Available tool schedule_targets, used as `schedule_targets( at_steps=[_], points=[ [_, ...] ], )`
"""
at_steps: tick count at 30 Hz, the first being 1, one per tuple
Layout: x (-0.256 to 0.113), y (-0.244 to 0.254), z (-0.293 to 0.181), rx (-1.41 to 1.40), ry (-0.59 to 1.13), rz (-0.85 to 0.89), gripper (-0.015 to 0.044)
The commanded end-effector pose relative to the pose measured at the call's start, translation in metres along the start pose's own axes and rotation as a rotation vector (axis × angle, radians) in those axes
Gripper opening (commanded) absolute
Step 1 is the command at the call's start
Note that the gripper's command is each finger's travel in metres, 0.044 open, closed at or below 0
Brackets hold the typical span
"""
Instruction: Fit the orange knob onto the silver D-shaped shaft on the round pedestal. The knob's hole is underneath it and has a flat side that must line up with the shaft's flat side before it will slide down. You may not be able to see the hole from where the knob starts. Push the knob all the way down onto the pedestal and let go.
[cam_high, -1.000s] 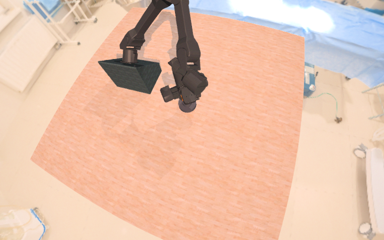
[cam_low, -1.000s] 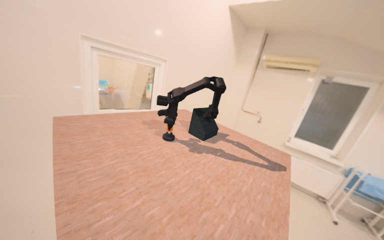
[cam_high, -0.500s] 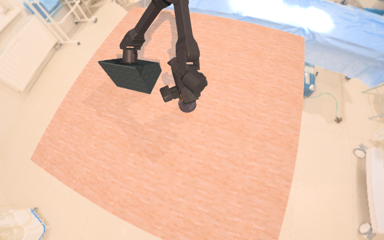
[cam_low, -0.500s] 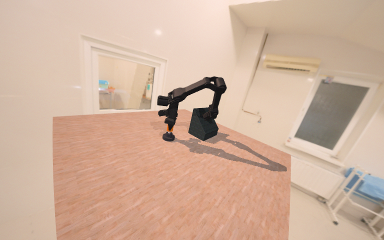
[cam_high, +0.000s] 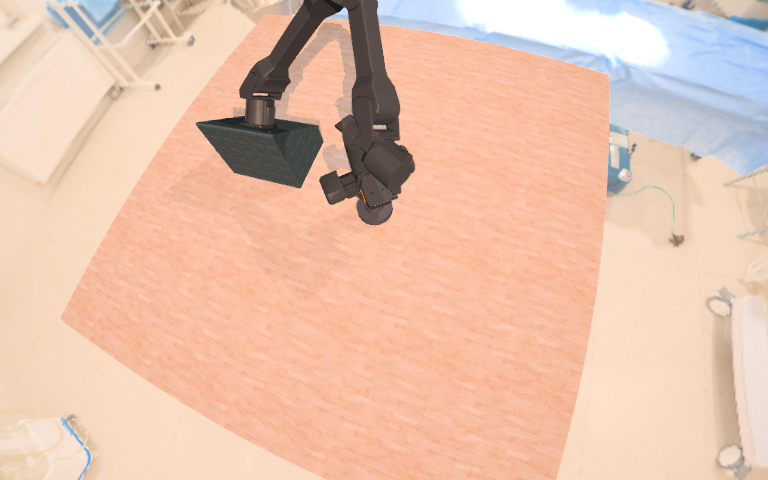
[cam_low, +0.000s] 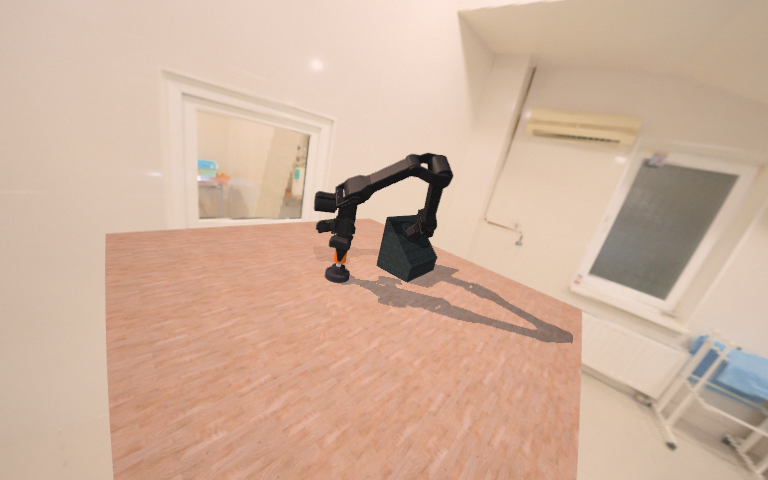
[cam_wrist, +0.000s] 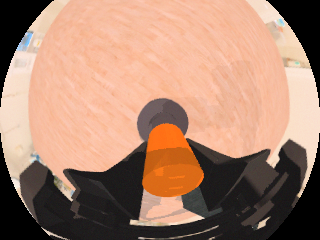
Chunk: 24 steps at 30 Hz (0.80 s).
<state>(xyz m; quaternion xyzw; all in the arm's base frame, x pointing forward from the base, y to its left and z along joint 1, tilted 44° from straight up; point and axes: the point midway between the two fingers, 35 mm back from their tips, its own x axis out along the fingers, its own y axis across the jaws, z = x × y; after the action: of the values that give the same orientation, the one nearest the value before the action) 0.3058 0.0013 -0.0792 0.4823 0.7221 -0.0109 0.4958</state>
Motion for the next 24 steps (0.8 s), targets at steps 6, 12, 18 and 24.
schedule_targets(
  at_steps=[6, 12, 18, 24],
  points=[
    [-0.0038, 0.0011, 0.0039, -0.174, -0.006, 0.004, 0.0],
    [-0.0025, 0.0012, 0.0037, -0.215, -0.006, 0.004, 0.0],
    [-0.0009, 0.001, 0.0031, -0.215, -0.006, 0.004, 0.0],
    [-0.0009, 0.0004, 0.0001, -0.215, -0.006, 0.004, 0.0]
  ],
)
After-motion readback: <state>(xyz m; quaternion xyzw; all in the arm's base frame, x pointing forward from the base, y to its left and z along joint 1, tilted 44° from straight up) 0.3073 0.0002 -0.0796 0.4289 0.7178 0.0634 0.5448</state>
